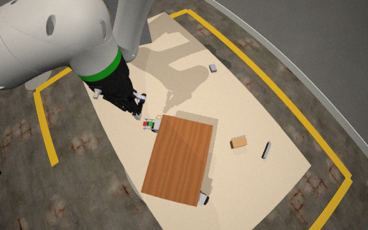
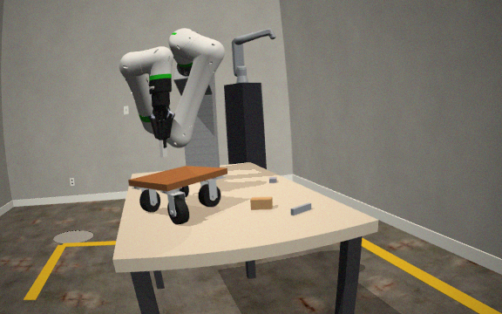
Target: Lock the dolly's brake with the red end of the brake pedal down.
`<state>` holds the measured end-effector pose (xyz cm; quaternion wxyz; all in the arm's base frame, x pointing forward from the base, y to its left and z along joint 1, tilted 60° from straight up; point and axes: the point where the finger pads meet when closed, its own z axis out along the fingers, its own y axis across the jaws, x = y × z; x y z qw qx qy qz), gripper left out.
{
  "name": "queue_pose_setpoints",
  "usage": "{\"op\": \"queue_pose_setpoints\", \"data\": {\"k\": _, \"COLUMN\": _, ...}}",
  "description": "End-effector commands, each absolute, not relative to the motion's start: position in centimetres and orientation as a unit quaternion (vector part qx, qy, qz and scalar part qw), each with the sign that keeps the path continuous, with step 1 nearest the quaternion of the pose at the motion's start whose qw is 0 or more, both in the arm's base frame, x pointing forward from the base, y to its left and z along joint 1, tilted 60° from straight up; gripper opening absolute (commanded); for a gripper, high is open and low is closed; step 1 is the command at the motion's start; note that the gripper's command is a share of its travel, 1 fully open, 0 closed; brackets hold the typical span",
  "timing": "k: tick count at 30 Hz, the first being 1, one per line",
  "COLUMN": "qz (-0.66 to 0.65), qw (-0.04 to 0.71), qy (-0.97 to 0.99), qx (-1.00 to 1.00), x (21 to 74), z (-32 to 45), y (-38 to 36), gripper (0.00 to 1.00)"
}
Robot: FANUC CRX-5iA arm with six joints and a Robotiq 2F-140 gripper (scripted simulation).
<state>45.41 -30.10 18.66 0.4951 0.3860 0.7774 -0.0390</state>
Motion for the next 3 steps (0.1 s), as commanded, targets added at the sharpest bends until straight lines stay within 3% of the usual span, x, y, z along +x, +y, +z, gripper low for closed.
{"op": "queue_pose_setpoints", "data": {"k": 1, "qz": -0.039, "qw": 0.495, "qy": 0.777, "qx": 0.386, "x": 45.41, "z": 18.67, "y": -30.09, "gripper": 0.0}}
{"op": "queue_pose_setpoints", "data": {"k": 3, "qz": -0.039, "qw": 0.495, "qy": 0.777, "qx": 0.386, "x": 45.41, "z": 18.67, "y": -30.09, "gripper": 0.0}}
